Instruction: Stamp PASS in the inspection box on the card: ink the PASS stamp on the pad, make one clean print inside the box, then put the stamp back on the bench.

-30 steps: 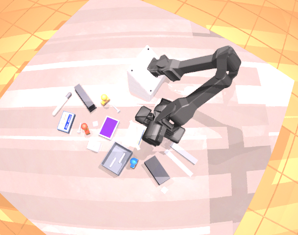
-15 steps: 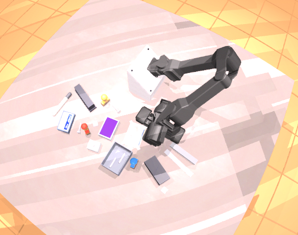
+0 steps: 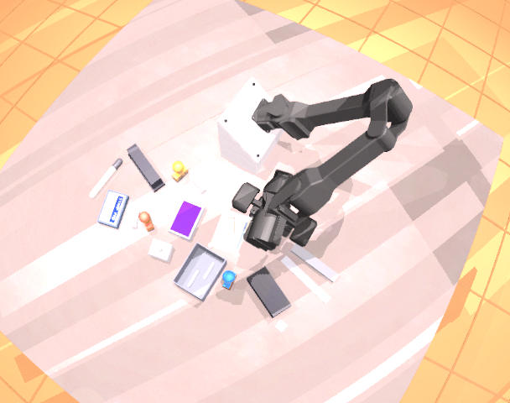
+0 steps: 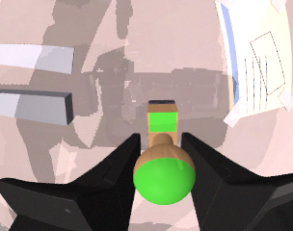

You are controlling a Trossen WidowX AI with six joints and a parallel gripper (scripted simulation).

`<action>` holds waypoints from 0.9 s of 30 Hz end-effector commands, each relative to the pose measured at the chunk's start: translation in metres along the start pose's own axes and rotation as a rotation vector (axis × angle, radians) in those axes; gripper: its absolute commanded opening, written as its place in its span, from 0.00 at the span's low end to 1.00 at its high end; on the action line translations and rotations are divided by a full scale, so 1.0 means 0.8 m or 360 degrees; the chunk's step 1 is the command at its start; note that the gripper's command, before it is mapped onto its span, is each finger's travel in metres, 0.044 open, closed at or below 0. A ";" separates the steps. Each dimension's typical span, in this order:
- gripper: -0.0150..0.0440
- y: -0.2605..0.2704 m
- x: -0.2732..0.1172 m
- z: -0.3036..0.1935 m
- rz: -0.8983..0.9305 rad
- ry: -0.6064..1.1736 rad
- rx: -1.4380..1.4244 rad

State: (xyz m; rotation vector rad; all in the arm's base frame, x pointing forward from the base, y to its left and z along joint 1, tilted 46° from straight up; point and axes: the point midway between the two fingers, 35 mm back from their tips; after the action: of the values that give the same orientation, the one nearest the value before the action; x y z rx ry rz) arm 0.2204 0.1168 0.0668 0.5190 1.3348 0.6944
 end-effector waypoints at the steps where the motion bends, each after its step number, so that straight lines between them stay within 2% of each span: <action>1: 0.25 0.000 -0.002 0.000 0.0000 0.0000 -0.0003; 27: 0.25 -0.003 -0.017 0.002 -0.0001 0.0003 -0.0003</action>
State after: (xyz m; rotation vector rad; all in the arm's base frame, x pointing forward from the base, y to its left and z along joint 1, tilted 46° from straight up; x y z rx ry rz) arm 0.2192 0.1070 0.0717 0.5188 1.3438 0.6899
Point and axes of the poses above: the point midway between the two fingers, 35 mm back from their tips, its own x axis out along the fingers, its own y axis across the jaws, z = x × y, and after that the axes turned 13 degrees about -x, right-handed
